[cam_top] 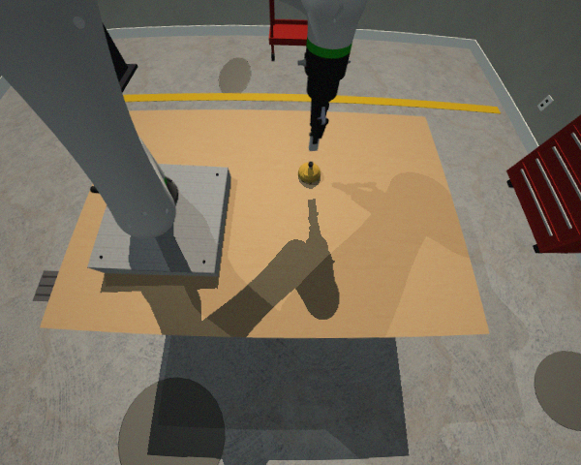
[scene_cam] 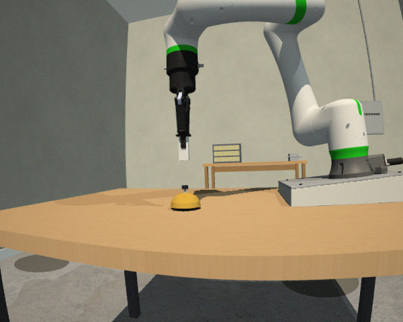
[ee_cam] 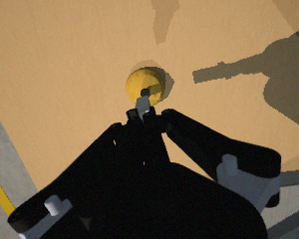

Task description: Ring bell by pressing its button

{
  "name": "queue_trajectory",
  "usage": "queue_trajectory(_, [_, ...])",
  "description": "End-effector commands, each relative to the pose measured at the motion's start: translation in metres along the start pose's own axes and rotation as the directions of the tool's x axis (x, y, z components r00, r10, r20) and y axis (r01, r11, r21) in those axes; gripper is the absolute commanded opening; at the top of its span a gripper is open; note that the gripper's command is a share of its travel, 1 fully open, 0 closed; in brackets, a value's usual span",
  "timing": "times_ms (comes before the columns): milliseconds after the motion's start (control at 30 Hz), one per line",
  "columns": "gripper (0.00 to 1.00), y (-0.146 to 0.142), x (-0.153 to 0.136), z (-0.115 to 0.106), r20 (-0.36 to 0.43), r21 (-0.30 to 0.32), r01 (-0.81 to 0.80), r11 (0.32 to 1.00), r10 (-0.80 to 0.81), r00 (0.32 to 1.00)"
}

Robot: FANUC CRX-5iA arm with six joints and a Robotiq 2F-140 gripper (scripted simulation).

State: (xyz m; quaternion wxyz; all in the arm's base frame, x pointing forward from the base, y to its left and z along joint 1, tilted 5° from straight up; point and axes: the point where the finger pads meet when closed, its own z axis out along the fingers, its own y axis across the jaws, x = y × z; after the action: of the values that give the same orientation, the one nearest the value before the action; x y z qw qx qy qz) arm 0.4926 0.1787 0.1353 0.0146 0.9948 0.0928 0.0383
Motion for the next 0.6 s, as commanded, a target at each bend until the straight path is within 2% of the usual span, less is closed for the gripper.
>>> queue_trajectory(0, [0.00, 0.000, 0.000, 0.000, 0.000, 0.000, 0.000, 1.000, 0.000, 1.000])
queue_trajectory(567, [0.00, 0.002, 0.000, 0.013, 0.000, 0.000, 0.000, 1.000, 0.000, 1.000])
